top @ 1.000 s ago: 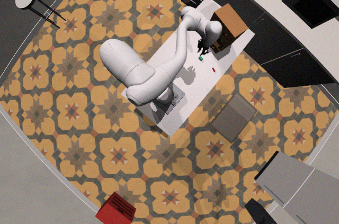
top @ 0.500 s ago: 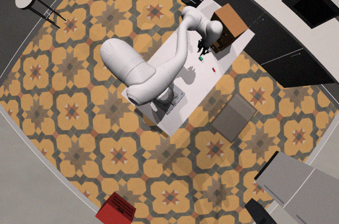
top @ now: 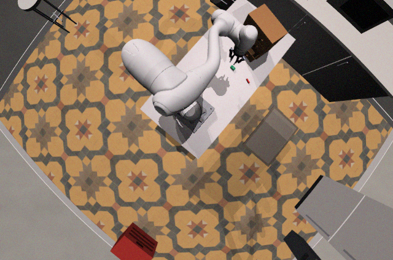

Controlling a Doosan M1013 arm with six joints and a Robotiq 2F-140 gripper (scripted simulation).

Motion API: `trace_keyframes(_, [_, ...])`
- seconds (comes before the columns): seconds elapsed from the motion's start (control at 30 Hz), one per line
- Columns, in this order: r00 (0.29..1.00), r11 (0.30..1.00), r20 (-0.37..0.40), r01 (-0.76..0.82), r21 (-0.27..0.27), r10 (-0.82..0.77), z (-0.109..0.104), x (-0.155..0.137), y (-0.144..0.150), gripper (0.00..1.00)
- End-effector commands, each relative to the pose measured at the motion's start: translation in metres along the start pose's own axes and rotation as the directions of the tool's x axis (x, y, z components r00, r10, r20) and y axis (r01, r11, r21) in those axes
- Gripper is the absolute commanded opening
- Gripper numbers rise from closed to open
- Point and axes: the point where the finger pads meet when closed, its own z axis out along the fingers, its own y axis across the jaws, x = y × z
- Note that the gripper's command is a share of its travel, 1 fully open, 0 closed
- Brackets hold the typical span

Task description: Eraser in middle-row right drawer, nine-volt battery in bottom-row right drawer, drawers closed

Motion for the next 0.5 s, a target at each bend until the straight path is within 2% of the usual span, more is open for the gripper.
trace_keyframes(0.0, [0.961,0.961,-0.005,0.275,0.007,-0.275,0.037,0.017,0.008,0.20])
trace_keyframes(0.13, [0.890,0.890,0.000,0.455,-0.003,-0.455,0.072,0.030,0.014,0.20])
trace_keyframes(0.17, [0.868,0.868,0.000,0.497,-0.003,-0.497,0.072,0.030,0.014,0.20])
trace_keyframes(0.27, [0.787,0.787,0.006,0.617,-0.009,-0.617,0.095,0.037,0.019,0.20])
trace_keyframes(0.33, [0.787,0.787,0.006,0.617,-0.009,-0.617,0.095,0.037,0.019,0.20])
trace_keyframes(0.37, [0.692,0.692,0.009,0.722,-0.010,-0.722,0.102,0.039,0.020,0.20])
trace_keyframes(0.47, [0.596,0.595,0.013,0.803,-0.012,-0.803,0.116,0.042,0.022,0.20])
